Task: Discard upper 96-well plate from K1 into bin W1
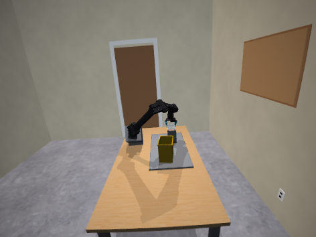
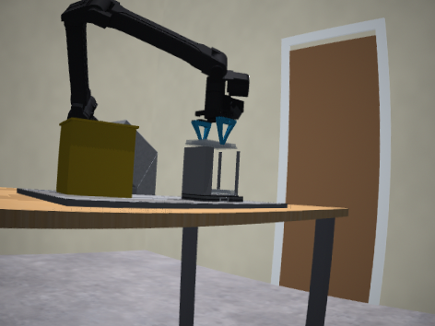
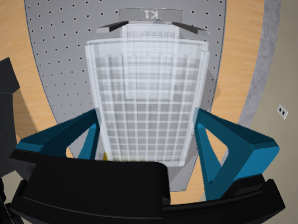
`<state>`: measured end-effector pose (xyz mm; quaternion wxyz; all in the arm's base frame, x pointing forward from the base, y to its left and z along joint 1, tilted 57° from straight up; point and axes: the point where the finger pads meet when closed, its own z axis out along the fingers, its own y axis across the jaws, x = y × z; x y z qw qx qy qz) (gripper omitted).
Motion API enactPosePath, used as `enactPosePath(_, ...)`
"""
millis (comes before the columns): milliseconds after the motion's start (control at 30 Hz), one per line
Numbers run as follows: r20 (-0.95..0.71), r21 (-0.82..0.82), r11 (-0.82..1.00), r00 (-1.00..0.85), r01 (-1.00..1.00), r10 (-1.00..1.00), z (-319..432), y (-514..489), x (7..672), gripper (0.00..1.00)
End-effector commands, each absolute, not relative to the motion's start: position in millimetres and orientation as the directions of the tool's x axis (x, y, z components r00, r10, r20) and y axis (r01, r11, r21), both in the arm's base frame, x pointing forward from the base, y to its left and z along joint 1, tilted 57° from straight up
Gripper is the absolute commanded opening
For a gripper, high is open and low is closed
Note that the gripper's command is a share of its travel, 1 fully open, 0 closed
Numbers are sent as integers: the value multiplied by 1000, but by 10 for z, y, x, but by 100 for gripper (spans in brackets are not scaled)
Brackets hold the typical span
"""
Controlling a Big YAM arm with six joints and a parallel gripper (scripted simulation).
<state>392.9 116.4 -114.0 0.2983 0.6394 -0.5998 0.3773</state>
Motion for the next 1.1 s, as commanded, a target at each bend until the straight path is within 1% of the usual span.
enactPosePath(0, 819, -134, -116, -44, -984, -573, -1005, 1498, 4091, 0)
enactPosePath(333, 815, -140, -115, -49, -983, -578, -881, 1653, 4077, 0)
enactPosePath(433, 822, -126, -100, -47, -987, -567, -944, 1566, 4073, 0)
enactPosePath(900, 813, -140, -115, -48, -983, -580, -742, 1866, 4032, 0)
enactPosePath(1000, 821, -126, -97, -49, -987, -568, -805, 1770, 4041, 0)
enactPosePath(1067, 819, -128, -116, -39, -985, -572, -776, 1889, 4000, 0)
